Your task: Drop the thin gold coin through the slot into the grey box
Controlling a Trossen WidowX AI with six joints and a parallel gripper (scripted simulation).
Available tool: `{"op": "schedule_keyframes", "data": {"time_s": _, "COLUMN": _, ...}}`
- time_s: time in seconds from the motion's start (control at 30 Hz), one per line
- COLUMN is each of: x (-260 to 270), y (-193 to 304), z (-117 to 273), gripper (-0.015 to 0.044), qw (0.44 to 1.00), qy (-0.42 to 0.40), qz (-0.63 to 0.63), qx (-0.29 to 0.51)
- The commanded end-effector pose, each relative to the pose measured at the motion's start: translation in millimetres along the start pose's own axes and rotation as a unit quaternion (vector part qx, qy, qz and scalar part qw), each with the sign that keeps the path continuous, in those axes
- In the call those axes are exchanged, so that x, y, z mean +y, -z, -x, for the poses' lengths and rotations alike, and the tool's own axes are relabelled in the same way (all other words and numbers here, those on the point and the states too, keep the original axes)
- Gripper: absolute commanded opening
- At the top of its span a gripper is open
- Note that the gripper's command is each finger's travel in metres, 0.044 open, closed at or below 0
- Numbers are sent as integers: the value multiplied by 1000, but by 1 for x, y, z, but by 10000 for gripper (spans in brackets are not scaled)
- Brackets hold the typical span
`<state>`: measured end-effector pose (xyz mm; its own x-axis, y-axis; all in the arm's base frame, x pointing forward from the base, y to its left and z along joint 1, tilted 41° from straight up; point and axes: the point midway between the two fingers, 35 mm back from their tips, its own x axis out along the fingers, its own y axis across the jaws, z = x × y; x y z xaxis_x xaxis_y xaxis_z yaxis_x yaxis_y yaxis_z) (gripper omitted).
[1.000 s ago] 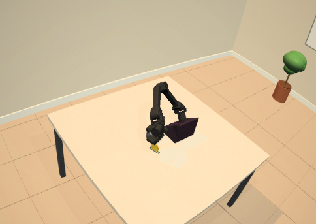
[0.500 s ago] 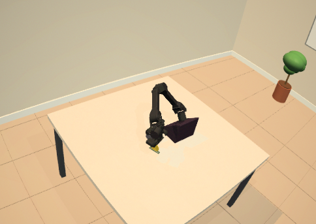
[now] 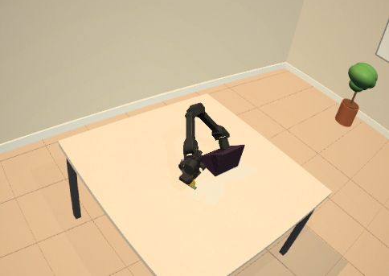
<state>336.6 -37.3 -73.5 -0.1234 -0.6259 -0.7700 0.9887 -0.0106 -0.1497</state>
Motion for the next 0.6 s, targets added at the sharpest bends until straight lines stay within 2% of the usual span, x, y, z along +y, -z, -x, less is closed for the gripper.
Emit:
{"op": "schedule_keyframes", "data": {"time_s": 0.0, "x": -4, "y": -1, "z": -10, "gripper": 161, "qw": 1000, "qy": 4, "qz": 4, "qx": -4}}
{"op": "schedule_keyframes", "data": {"time_s": 0.2, "x": -4, "y": -1, "z": -16, "gripper": 161, "qw": 1000, "qy": 4, "qz": 4, "qx": -4}}
{"op": "schedule_keyframes", "data": {"time_s": 0.4, "x": -4, "y": -1, "z": -16, "gripper": 3, "qw": 1000, "qy": 4, "qz": 4, "qx": -4}}
{"op": "schedule_keyframes", "data": {"time_s": 0.57, "x": -4, "y": -1, "z": -16, "gripper": 0, "qw": 1000, "qy": 4, "qz": 4, "qx": -4}}
